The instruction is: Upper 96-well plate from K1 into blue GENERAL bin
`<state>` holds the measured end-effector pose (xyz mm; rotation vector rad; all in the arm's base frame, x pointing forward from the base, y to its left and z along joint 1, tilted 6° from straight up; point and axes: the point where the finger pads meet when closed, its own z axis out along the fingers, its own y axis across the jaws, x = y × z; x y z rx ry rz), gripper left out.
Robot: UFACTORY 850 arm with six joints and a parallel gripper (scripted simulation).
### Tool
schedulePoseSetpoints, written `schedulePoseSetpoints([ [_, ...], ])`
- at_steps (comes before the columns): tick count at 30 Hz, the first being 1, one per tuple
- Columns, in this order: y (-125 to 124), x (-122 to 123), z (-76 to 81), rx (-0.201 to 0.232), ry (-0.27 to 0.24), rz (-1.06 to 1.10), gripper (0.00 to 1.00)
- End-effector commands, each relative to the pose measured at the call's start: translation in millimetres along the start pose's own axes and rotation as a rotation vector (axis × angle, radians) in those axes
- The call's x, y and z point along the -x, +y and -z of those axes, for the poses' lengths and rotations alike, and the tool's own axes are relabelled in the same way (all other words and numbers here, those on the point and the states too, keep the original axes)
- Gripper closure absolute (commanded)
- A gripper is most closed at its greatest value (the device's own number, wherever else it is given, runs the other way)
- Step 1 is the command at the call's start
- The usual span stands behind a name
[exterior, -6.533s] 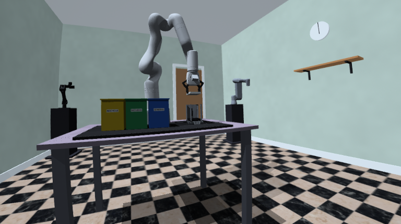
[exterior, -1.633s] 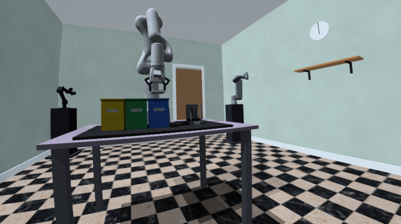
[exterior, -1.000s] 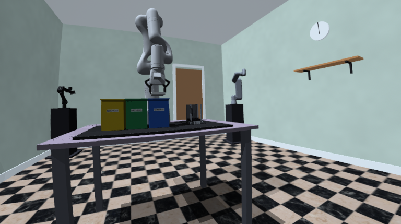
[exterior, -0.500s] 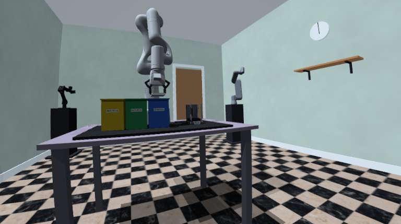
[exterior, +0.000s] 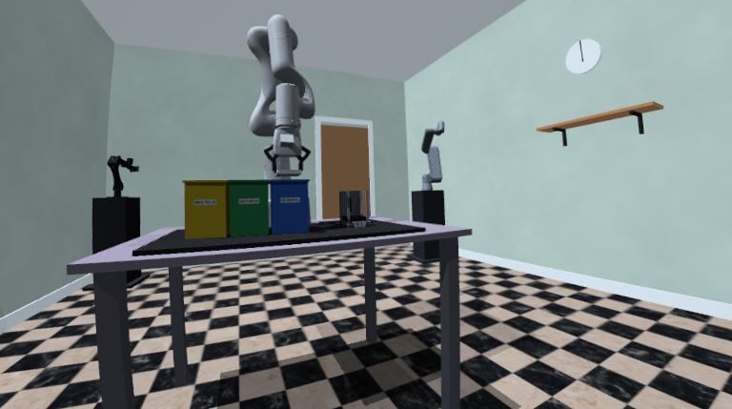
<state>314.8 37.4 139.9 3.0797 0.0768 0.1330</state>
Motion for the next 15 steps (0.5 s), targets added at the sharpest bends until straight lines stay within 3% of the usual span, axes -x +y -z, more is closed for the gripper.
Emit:
schedulePoseSetpoints([
  [1, -0.1, -0.7, -0.1, 0.0, 0.001, 0.0, 1.0],
  [15, -0.1, -0.7, -2.2, 0.0, 0.001, 0.0, 1.0],
])
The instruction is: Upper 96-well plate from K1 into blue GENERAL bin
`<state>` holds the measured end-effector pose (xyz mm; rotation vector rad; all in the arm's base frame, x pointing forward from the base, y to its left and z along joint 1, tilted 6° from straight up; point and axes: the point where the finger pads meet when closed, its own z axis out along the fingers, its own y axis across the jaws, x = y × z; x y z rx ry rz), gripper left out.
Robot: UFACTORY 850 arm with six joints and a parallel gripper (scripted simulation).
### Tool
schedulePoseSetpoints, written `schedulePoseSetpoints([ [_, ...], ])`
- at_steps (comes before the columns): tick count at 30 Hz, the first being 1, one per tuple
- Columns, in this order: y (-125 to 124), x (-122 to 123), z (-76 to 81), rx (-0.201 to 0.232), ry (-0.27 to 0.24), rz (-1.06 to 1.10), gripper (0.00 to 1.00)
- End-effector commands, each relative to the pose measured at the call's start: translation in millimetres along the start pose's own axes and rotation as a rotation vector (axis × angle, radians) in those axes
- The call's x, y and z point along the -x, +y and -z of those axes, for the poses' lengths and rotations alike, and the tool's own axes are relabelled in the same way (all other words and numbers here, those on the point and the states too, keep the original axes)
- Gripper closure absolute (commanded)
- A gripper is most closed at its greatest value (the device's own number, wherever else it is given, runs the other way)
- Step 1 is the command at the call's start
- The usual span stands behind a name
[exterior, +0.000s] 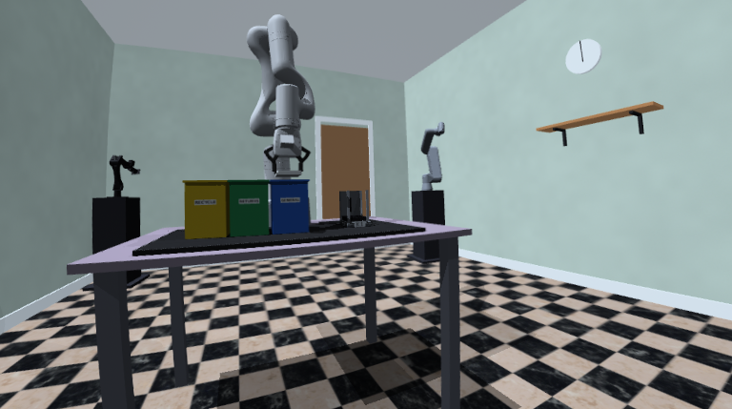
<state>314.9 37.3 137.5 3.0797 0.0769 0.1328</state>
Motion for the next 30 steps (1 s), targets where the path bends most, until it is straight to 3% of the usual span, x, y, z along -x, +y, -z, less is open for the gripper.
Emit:
schedulePoseSetpoints([
  [1, -0.1, -0.7, 0.1, 0.0, 0.001, 0.0, 1.0],
  [30, -0.1, -0.7, -4.4, 0.0, 0.001, 0.0, 1.0],
])
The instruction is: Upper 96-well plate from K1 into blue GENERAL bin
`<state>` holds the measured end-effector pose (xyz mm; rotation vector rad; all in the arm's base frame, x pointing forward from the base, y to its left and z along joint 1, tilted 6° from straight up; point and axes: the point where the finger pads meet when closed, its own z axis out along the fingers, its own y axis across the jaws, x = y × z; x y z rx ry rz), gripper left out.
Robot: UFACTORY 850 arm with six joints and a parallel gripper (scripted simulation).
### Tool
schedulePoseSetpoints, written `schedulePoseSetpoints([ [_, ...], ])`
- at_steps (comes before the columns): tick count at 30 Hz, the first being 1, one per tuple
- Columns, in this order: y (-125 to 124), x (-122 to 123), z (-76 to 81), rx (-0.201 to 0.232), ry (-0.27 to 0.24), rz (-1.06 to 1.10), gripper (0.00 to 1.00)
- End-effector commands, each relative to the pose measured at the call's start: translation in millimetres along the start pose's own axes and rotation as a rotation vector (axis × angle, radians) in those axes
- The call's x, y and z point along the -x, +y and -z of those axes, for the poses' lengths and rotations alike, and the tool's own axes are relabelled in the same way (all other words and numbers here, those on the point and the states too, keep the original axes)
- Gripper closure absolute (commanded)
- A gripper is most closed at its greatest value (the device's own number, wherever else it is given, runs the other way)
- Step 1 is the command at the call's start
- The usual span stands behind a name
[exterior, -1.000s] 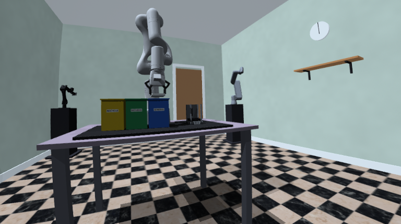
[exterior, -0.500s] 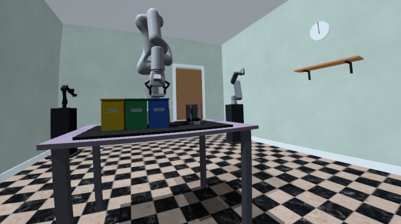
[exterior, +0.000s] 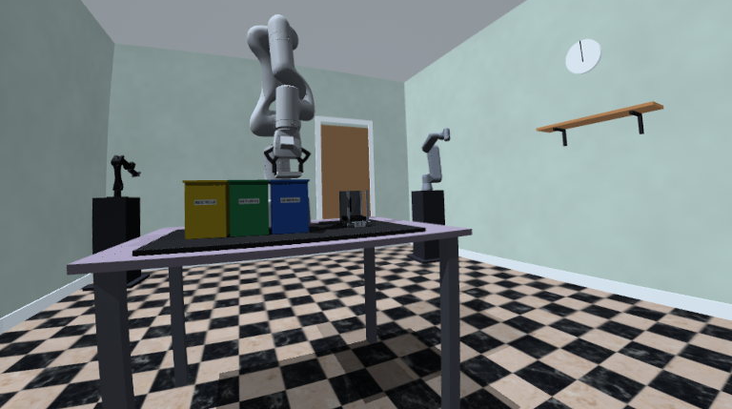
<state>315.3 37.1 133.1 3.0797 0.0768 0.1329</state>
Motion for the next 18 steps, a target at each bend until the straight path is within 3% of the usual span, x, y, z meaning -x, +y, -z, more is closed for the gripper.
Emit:
schedulePoseSetpoints([
  [1, -0.1, -0.7, -0.2, 0.0, 0.001, 0.0, 1.0],
  [18, -0.1, -0.7, -2.7, 0.0, 0.001, 0.0, 1.0],
])
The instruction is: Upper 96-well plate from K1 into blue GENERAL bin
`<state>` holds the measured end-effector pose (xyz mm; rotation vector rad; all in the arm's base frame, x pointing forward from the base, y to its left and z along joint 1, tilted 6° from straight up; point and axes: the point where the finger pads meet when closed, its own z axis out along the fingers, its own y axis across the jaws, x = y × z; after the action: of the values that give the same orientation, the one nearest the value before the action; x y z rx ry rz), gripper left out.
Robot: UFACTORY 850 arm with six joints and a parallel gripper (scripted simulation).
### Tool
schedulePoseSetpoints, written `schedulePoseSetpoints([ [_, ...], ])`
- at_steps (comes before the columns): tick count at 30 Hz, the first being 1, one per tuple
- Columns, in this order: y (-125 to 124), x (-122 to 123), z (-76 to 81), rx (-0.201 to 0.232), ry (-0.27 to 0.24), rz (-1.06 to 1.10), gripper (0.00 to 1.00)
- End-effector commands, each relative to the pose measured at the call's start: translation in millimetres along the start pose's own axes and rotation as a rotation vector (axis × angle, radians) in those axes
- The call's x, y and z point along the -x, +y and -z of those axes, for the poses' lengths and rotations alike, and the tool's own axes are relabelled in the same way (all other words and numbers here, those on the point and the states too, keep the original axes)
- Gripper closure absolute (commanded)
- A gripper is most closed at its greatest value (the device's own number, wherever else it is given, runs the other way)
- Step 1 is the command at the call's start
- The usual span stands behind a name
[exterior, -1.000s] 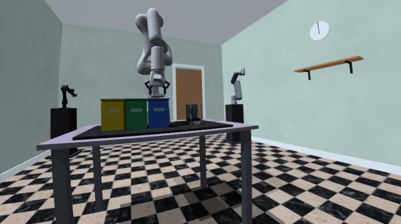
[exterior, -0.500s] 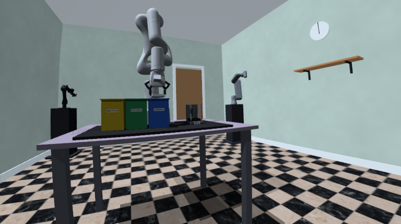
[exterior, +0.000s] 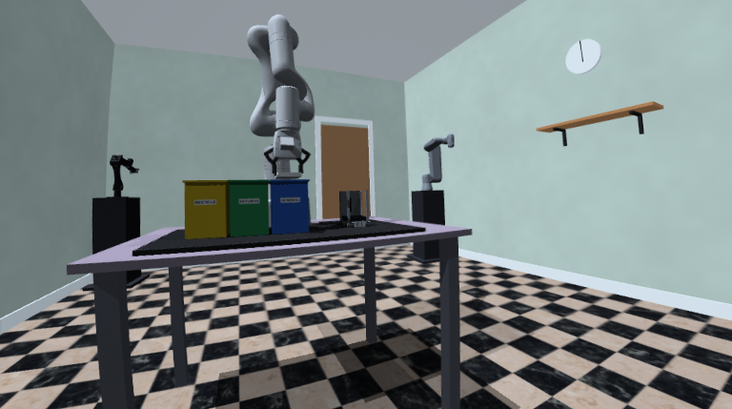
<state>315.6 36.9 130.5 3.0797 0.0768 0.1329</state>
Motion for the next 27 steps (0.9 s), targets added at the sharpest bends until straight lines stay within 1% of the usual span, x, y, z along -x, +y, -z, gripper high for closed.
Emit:
schedulePoseSetpoints([
  [1, -0.1, -0.7, -0.2, 0.0, 0.001, 0.0, 1.0],
  [3, -0.1, -0.7, -0.2, 0.0, 0.001, 0.0, 1.0],
  [4, -0.1, -0.7, -0.8, 0.0, 0.001, 0.0, 0.0],
  [27, -0.1, -0.7, -0.8, 0.0, 0.001, 0.0, 0.0],
])
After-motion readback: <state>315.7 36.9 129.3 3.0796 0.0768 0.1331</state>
